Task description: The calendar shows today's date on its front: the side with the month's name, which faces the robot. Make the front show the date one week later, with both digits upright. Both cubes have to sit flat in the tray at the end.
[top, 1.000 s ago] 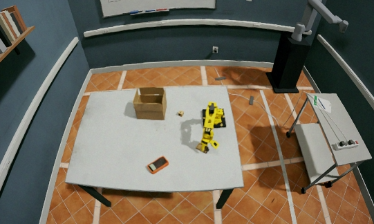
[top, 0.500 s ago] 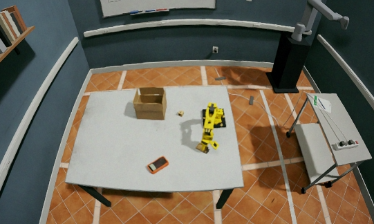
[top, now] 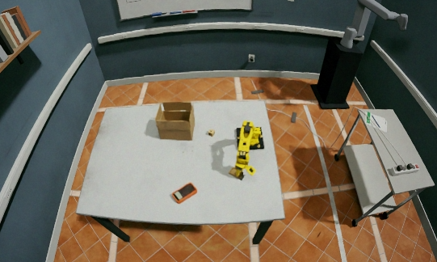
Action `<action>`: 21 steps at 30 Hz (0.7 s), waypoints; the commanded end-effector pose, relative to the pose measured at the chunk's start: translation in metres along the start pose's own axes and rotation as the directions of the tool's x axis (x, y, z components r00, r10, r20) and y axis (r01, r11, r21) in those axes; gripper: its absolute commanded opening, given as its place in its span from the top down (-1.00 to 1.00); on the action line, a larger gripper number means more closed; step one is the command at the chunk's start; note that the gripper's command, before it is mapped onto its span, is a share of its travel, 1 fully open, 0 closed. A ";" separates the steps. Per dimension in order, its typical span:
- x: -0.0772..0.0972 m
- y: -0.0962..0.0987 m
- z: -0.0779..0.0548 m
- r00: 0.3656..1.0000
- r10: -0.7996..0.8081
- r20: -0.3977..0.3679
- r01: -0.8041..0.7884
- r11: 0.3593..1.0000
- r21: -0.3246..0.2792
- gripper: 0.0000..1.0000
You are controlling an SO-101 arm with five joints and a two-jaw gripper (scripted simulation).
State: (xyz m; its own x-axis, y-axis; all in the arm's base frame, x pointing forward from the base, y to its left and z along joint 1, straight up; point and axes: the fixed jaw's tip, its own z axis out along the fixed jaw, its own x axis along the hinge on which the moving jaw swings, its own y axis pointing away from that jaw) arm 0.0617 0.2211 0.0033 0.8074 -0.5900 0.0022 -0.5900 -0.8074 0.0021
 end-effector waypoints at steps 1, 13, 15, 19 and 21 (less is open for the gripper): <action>0.001 0.000 0.002 1.000 -0.001 -0.004 0.001 1.000 -0.015 0.58; 0.001 0.000 0.002 1.000 -0.001 -0.004 0.001 1.000 -0.015 0.60; 0.001 0.000 0.002 1.000 -0.001 -0.004 0.001 1.000 -0.015 0.60; 0.001 0.000 0.002 1.000 -0.001 -0.004 0.001 1.000 -0.015 0.64; 0.001 0.000 0.002 1.000 -0.001 -0.004 0.001 1.000 -0.015 0.67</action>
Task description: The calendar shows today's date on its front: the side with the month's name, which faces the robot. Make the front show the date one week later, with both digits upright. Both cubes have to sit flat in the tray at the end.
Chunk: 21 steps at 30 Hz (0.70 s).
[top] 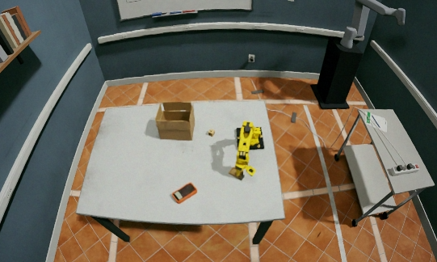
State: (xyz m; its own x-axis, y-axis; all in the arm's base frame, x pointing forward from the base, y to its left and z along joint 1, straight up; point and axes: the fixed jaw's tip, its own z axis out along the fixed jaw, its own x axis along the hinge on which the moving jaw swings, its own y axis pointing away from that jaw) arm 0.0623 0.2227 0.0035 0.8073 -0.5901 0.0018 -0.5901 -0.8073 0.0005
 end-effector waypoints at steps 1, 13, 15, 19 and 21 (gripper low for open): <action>0.002 0.001 0.002 1.000 -0.001 -0.004 0.001 1.000 -0.017 0.68; 0.002 0.001 0.002 1.000 -0.001 -0.004 0.001 1.000 -0.017 0.92; 0.002 0.001 0.002 1.000 -0.001 -0.004 0.001 1.000 -0.017 0.95; 0.002 0.001 0.002 1.000 -0.001 -0.004 0.001 1.000 -0.017 0.99; 0.002 0.001 0.002 1.000 -0.001 -0.004 0.001 1.000 -0.017 1.00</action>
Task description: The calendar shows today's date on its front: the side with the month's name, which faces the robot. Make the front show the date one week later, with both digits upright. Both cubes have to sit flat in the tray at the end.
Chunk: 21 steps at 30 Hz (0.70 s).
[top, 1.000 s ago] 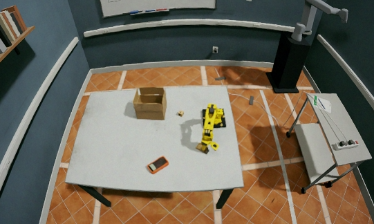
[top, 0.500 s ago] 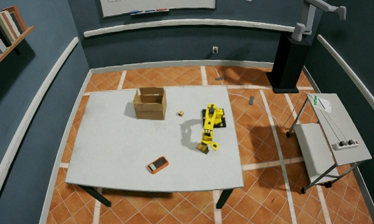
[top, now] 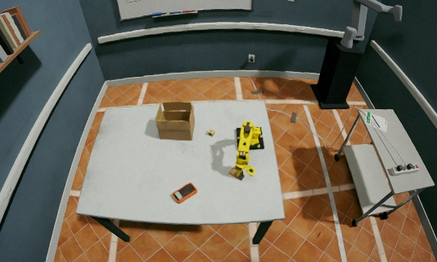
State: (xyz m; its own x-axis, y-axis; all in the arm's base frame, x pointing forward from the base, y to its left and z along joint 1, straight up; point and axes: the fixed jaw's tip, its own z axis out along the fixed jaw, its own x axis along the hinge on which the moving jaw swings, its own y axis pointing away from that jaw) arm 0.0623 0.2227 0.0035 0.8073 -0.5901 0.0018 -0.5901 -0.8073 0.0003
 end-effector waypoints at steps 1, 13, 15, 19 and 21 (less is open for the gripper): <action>0.002 0.001 0.002 1.000 -0.001 -0.004 0.001 1.000 -0.017 1.00; 0.001 0.001 0.000 1.000 -0.001 -0.004 0.001 1.000 -0.017 1.00; 0.001 0.001 -0.001 1.000 -0.001 -0.004 0.001 1.000 -0.017 1.00; 0.001 0.001 -0.001 1.000 -0.001 -0.004 0.001 1.000 -0.017 1.00; 0.001 0.001 -0.001 1.000 -0.001 -0.004 0.001 1.000 -0.017 1.00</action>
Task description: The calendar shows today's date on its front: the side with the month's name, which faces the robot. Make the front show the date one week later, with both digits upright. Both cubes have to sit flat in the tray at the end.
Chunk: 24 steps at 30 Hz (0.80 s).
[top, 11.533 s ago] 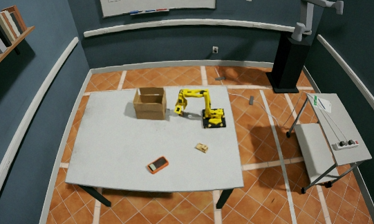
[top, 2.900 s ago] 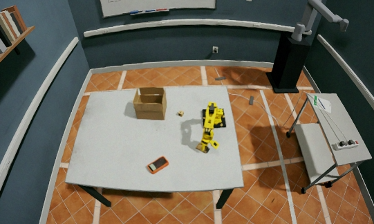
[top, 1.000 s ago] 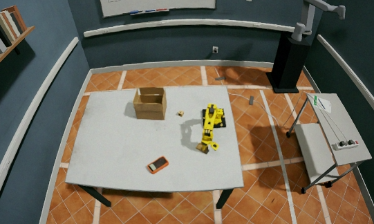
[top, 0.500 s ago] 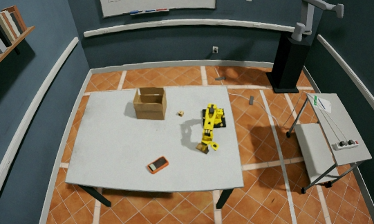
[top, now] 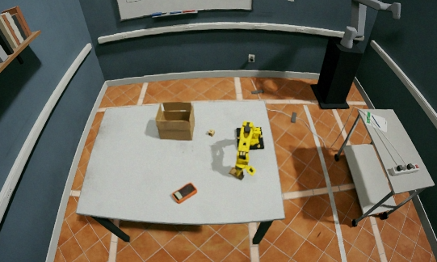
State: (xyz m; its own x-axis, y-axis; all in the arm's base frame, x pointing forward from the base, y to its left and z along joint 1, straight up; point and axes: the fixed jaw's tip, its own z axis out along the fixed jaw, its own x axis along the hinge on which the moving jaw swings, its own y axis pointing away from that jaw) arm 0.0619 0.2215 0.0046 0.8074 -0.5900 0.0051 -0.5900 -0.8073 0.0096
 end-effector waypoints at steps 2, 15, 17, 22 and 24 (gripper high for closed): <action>0.001 0.000 0.000 1.000 -0.001 -0.001 0.001 1.000 -0.008 1.00; 0.001 -0.001 -0.003 1.000 -0.001 -0.001 0.001 1.000 -0.008 1.00; 0.001 -0.001 -0.003 1.000 -0.001 -0.001 0.001 1.000 -0.008 1.00; 0.001 -0.001 -0.004 1.000 -0.001 -0.001 0.001 1.000 -0.008 1.00; 0.001 -0.001 -0.004 1.000 -0.001 -0.001 0.001 1.000 -0.008 1.00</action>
State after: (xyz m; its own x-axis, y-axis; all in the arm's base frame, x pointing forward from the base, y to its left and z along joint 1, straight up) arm 0.0621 0.2224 0.0083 0.8074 -0.5899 0.0054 -0.5900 -0.8074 0.0107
